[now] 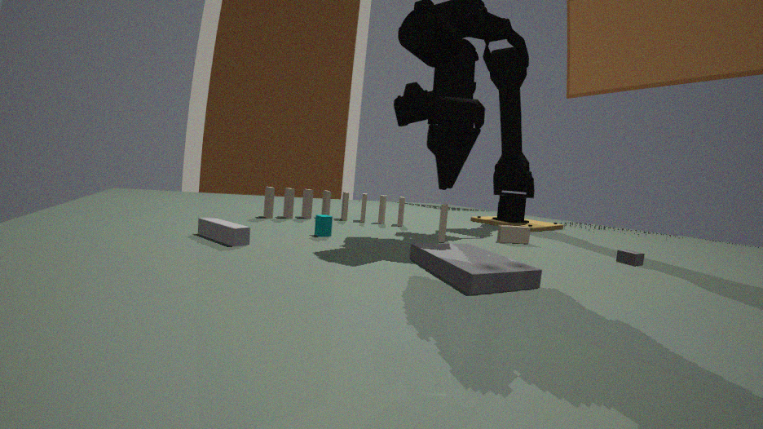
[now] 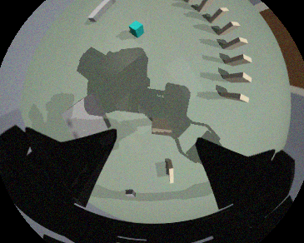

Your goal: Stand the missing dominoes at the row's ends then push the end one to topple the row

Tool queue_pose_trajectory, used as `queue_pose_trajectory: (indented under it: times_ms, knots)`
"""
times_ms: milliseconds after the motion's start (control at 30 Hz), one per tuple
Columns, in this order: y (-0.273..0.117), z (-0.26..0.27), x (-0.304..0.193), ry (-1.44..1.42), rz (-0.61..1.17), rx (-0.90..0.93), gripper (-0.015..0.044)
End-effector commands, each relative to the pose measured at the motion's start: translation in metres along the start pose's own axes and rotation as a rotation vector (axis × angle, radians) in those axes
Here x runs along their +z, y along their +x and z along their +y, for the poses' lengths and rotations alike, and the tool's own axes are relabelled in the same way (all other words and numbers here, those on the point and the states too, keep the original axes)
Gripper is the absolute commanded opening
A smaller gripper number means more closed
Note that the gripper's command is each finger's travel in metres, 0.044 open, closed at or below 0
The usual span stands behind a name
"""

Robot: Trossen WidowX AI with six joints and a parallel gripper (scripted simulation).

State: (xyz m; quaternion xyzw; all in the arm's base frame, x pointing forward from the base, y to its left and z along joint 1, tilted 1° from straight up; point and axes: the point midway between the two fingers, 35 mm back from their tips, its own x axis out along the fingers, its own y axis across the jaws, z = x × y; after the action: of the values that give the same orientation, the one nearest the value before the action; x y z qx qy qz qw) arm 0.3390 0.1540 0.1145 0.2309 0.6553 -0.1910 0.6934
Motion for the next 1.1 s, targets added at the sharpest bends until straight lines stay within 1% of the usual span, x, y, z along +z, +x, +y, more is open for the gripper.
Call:
queue_pose_trajectory:
  times_ms: [0,600,1000,1033,1067]
  knots:
    - [0.031,-0.005,-0.002,0.004,0.009,-0.023,0.044]
    - [0.047,-0.006,-0.003,0.004,0.009,-0.023,0.044]
    - [0.047,-0.006,-0.003,0.004,0.009,-0.023,0.0125]
    - [0.047,-0.006,-0.003,0.004,0.009,-0.023,0.0107]
    - [0.047,-0.006,-0.003,0.004,0.009,-0.023,0.0107]
